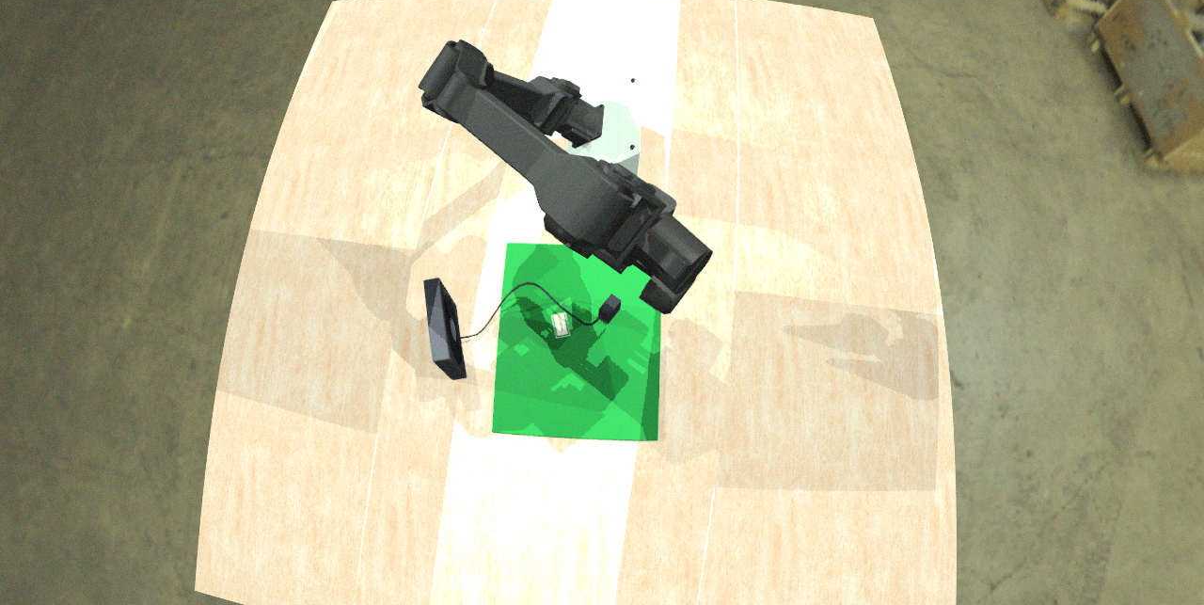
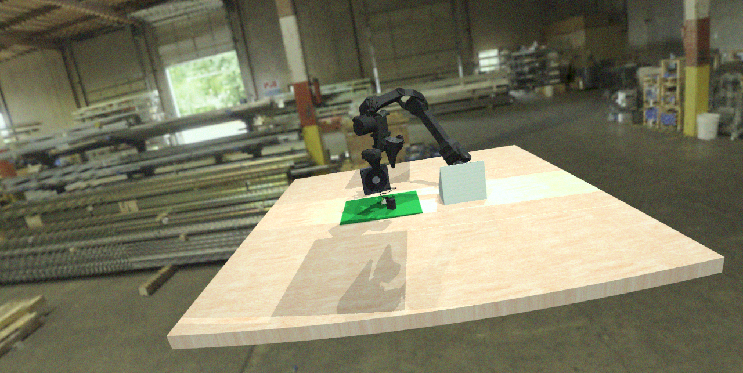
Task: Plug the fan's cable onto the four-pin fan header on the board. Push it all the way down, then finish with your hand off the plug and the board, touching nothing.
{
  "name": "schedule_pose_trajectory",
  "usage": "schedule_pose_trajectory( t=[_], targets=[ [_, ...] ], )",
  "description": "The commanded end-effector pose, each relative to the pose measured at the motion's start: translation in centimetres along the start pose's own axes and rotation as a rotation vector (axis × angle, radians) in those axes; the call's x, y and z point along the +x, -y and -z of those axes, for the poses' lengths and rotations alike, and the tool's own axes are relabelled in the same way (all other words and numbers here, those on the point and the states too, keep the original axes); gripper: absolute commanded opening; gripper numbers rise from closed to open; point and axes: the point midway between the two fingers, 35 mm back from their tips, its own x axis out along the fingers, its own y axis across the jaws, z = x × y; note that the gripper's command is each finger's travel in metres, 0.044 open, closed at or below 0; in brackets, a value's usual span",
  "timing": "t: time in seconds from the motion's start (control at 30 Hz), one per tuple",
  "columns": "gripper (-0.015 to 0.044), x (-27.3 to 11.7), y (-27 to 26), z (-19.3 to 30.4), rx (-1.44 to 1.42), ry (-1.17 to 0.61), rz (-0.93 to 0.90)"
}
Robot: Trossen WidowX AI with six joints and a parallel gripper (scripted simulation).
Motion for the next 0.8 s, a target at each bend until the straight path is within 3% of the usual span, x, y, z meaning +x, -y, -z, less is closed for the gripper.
schedule_pose_trajectory(
  t=[0.0, 0.17, 0.77],
  targets=[
    [0.044, 3.1, 0.0, 0.2, -0.006, 0.002, -0.012],
    [0.044, 8.7, -0.6, 0.0, -0.005, -0.001, -0.015],
    [0.044, 10.8, -0.5, 0.1, -0.005, -0.001, -0.015]
  ],
)
